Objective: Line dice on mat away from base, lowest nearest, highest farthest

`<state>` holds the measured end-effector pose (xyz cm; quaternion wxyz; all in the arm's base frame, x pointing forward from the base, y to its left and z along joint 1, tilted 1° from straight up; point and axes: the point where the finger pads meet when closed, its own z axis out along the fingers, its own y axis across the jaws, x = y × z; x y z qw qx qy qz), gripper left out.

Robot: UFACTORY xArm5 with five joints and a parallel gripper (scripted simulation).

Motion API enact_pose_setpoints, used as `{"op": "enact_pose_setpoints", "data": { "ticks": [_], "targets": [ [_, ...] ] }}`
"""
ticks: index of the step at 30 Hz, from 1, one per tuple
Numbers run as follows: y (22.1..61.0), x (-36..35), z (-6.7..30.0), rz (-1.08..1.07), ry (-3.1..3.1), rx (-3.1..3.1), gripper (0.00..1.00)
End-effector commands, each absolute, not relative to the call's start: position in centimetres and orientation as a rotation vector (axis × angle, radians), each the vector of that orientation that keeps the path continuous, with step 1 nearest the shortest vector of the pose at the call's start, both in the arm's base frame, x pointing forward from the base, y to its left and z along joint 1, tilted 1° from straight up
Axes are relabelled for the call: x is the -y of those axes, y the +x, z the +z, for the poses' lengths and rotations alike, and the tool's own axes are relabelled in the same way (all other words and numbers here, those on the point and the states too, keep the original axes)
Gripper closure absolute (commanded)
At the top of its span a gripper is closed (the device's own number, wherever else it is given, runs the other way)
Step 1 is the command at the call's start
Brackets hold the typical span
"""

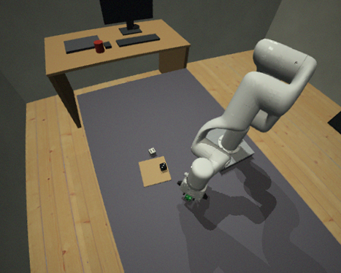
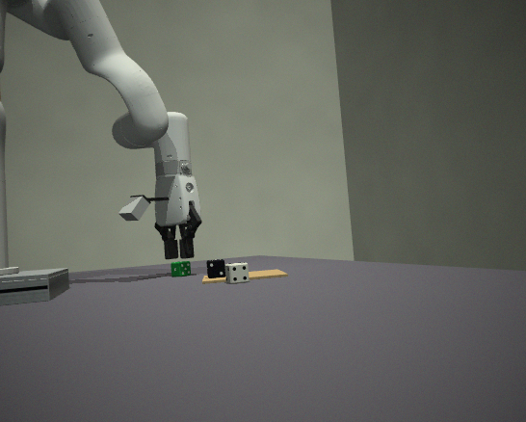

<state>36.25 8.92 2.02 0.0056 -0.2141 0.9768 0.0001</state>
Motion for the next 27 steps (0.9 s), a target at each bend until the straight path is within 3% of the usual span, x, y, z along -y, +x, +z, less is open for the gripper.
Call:
{"op": "enact_pose_setpoints", "data": {
  "ticks": [1, 27],
  "targets": [
    [36.4, -8.9, 2.1, 0.001, -0.67, -3.055, 0.53],
    [36.4, -8.9, 0.4, 0.001, -0.67, -3.055, 0.53]
  ]
}}
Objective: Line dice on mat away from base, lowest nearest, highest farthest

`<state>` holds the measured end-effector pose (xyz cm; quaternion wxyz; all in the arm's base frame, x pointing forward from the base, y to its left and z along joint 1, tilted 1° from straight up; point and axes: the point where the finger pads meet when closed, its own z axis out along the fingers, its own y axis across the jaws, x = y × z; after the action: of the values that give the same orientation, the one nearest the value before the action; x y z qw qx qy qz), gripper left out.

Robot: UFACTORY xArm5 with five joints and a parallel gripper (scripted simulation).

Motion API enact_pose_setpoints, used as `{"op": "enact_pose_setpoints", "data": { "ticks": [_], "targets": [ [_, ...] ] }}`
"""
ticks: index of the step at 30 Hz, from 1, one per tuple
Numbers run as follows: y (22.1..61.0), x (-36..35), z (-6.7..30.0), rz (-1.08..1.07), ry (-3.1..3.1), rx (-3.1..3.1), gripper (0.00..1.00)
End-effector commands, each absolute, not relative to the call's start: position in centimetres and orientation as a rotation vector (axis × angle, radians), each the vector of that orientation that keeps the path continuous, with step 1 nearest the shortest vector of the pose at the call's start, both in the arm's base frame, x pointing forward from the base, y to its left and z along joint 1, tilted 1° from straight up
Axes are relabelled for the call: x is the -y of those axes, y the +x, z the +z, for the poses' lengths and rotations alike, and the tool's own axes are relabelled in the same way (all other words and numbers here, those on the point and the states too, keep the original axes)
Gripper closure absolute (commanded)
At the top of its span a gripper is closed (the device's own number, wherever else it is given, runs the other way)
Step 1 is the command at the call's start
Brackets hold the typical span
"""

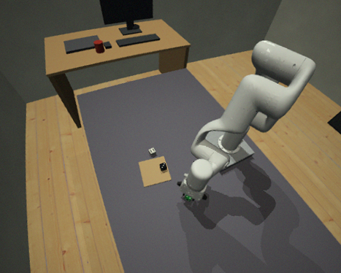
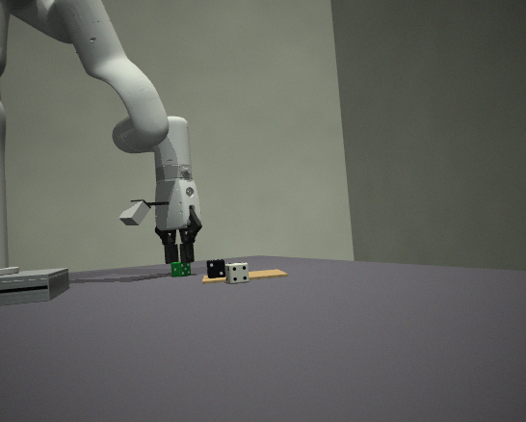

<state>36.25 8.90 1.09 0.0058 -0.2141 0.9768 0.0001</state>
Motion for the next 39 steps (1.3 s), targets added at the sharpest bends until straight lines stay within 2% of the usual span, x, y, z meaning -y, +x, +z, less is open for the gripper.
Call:
{"op": "enact_pose_setpoints", "data": {
  "ticks": [1, 13, 39],
  "targets": [
    [36.4, -8.9, 0.2, 0.001, -0.67, -3.055, 0.53],
    [36.4, -8.9, -1.3, 0.001, -0.67, -3.055, 0.53],
    [36.4, -8.9, -1.3, 0.001, -0.67, -3.055, 0.53]
  ]
}}
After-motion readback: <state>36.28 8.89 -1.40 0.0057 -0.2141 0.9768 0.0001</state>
